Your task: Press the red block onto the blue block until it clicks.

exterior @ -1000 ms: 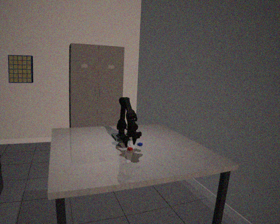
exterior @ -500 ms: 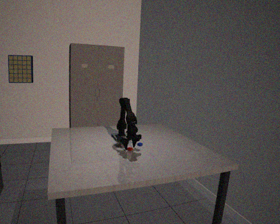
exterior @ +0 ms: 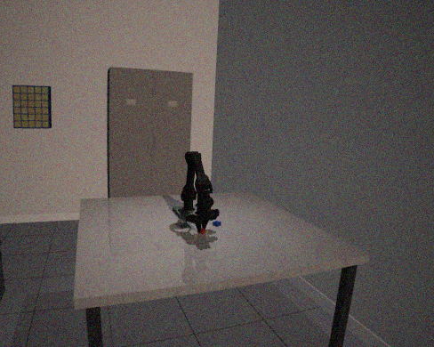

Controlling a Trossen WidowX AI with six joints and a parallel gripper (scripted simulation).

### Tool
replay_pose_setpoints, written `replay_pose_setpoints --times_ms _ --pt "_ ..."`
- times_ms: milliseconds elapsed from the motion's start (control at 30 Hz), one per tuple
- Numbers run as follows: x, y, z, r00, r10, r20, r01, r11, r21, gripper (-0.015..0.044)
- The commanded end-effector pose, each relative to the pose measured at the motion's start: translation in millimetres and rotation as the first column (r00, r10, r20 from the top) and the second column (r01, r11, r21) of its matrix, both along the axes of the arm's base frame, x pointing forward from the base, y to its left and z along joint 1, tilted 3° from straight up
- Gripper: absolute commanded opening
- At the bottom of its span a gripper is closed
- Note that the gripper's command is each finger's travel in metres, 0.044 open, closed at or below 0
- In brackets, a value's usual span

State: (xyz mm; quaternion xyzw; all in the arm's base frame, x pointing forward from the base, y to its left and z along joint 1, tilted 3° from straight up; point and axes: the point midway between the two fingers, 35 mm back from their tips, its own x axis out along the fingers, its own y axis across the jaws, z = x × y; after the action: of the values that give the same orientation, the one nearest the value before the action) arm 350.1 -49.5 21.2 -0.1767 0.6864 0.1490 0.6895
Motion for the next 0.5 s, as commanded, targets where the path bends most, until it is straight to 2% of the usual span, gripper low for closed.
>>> replay_pose_setpoints --times_ms 0,100,200,467 --pt "0 -1 -1 1.0 -0.002 -0.001 0.002 1.0 -0.004 0.0092" --pt "0 -1 -1 1.0 -0.002 -0.001 0.002 1.0 -0.004 0.0072" --pt "1 -2 1 1.0 -0.006 0.007 0.006 1.0 -0.009 0.0" --pt "6 -9 18 0.999 -0.023 0.039 0.024 0.999 -0.03 0.0"
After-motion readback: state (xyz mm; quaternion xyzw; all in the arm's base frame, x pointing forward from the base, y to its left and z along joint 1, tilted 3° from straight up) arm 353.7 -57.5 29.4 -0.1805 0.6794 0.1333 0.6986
